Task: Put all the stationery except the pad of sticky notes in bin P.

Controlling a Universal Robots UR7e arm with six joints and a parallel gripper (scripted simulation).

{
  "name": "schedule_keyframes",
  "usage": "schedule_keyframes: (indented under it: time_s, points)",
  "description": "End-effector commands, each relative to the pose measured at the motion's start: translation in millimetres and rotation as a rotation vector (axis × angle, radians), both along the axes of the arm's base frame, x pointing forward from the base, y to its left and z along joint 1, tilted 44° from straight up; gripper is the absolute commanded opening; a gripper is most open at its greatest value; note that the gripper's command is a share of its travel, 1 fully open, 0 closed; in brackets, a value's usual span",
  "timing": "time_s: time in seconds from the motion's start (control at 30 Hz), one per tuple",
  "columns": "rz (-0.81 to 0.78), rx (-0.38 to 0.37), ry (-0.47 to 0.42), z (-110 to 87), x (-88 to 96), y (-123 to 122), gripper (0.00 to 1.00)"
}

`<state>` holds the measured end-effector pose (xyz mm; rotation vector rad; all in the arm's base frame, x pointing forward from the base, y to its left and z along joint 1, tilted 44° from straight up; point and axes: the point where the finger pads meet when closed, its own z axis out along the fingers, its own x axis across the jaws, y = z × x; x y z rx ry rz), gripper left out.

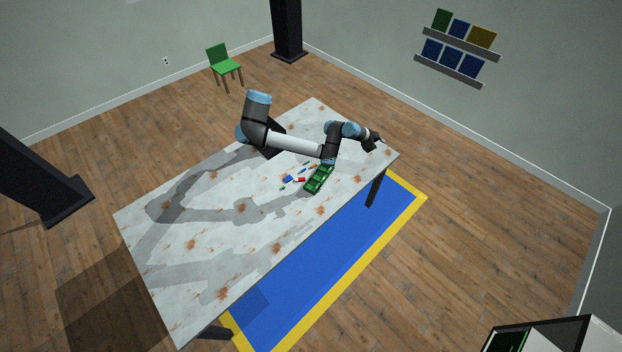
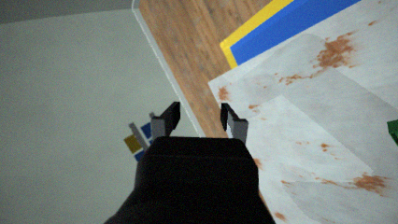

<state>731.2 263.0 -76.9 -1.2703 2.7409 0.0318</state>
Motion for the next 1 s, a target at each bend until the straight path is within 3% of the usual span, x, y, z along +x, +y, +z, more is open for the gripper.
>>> schedule_keyframes:
  time_s: [0.0,0.53,0.57,0.83,0.97]
  points:
    - [0.001,0.001,-0.002,0.9,0.3,0.7,1.0]
    - [0.001,0.001,-0.002,0.9,0.3,0.7,1.0]
    - [0.001,0.001,-0.002,-5.1,-0.9,-4.9,0.31]
    - [0.001,0.001,-0.002,-53.1,-10.5,-50.2,0.31]
    - [0.001,0.001,-0.002,-54.8,-10.9,-51.8,0.31]
